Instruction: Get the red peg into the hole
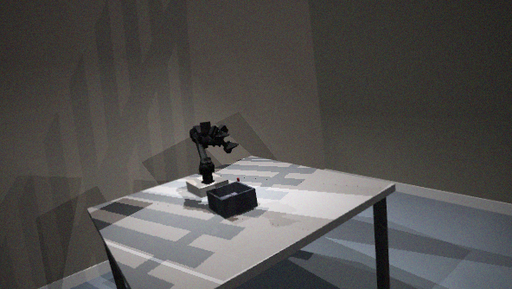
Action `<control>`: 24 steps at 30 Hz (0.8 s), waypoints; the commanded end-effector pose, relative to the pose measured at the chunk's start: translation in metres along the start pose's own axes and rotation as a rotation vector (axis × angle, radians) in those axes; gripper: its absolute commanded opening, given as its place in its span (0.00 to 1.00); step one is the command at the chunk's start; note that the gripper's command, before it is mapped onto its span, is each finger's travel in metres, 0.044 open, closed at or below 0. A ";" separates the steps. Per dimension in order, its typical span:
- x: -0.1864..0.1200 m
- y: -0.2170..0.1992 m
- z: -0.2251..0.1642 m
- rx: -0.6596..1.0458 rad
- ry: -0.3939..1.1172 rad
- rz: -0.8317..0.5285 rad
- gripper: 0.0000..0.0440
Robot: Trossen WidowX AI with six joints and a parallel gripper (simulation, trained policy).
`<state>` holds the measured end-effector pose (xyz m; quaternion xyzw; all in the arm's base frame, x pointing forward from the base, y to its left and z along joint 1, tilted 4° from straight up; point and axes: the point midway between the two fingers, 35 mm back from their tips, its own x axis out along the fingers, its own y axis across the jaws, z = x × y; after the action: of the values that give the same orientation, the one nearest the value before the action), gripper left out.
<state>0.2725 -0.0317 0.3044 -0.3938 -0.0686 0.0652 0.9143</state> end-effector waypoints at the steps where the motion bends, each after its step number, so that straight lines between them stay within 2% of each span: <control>1: 0.005 0.001 -0.004 0.094 0.041 0.016 1.00; 24: 0.022 0.051 -0.037 0.758 0.440 0.167 1.00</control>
<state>0.2968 -0.0209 0.2476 -0.0652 0.1673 0.0786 0.9806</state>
